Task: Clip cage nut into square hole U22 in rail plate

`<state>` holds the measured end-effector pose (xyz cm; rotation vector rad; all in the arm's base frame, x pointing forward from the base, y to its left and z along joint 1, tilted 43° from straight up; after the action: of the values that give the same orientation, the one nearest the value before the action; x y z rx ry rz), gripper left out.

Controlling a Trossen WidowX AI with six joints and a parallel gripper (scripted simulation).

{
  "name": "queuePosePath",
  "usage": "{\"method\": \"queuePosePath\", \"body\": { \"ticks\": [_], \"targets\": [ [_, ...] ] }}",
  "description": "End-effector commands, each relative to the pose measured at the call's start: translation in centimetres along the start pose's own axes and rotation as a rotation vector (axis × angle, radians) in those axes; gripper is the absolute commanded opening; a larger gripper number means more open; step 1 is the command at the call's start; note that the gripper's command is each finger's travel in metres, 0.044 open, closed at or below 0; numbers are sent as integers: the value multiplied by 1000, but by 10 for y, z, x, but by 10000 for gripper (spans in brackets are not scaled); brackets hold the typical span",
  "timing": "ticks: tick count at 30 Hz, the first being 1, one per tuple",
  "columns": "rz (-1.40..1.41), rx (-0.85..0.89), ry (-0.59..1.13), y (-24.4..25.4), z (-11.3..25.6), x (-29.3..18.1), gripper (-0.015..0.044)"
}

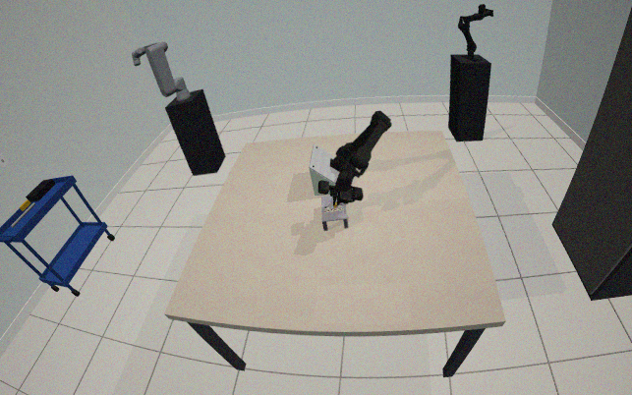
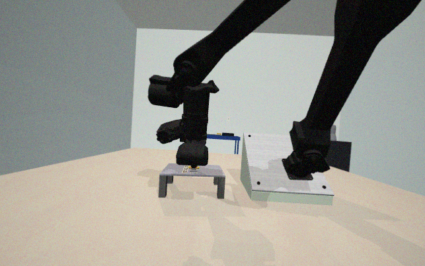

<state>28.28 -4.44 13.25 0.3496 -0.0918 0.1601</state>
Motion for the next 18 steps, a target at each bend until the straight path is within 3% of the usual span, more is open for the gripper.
{"method": "queuePosePath", "body": {
  "ticks": [1, 18],
  "targets": [
    [2, 14, 4, -2, -1, 0, 23],
    [2, 48, 1, -7, -2, -1, 23]
  ]
}}
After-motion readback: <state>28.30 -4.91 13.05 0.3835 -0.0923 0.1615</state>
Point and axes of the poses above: the point midway between the two fingers, 35 mm back from their tips, its own z axis back along the fingers, its own y axis across the jaws, x = y × z, the point moved 10 cm from there along z, back along the fingers, and after that the axes turned 6 degrees about z, right-handed, at the moved point
